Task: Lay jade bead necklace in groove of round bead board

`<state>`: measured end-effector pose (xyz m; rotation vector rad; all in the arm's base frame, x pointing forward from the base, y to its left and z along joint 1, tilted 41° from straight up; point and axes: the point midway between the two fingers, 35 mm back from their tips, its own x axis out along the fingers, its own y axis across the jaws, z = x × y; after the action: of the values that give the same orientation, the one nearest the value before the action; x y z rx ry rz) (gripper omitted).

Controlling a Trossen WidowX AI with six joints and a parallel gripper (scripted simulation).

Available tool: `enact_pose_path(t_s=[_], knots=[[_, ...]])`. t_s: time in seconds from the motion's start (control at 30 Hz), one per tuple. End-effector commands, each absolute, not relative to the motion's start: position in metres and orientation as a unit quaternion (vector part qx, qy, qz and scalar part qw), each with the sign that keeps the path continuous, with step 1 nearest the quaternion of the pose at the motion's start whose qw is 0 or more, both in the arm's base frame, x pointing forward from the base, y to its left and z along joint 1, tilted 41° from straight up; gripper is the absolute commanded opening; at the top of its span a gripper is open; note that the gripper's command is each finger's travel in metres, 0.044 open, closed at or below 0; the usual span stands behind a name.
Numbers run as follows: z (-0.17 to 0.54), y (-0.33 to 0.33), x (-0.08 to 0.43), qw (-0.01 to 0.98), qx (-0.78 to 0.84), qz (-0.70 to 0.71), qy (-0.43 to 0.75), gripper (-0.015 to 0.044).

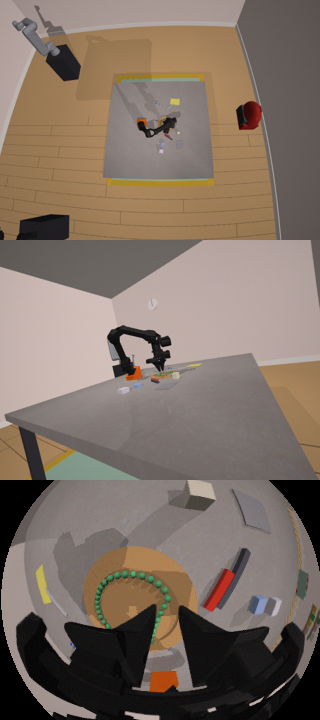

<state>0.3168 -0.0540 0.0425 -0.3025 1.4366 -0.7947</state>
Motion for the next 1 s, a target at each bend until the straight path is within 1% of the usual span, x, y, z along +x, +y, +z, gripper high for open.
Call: enact_pose_path(t_s=[0.0,0.67,0.8,0.83,0.97], knots=[[0.039,-0.057,0.316,0.670,-0.137,-0.352,0.639,0.0120],[0.020,-0.075,0.314,0.669,-0.140,-0.352,0.640,0.0120],[0.022,-0.074,0.316,0.671,-0.135,-0.353,0.638,0.0015],[0.022,-0.074,0.316,0.671,-0.135,-0.353,0.638,0.0000],[0.022,-0.074,0.316,0.671,-0.135,-0.353,0.638,0.0000]])
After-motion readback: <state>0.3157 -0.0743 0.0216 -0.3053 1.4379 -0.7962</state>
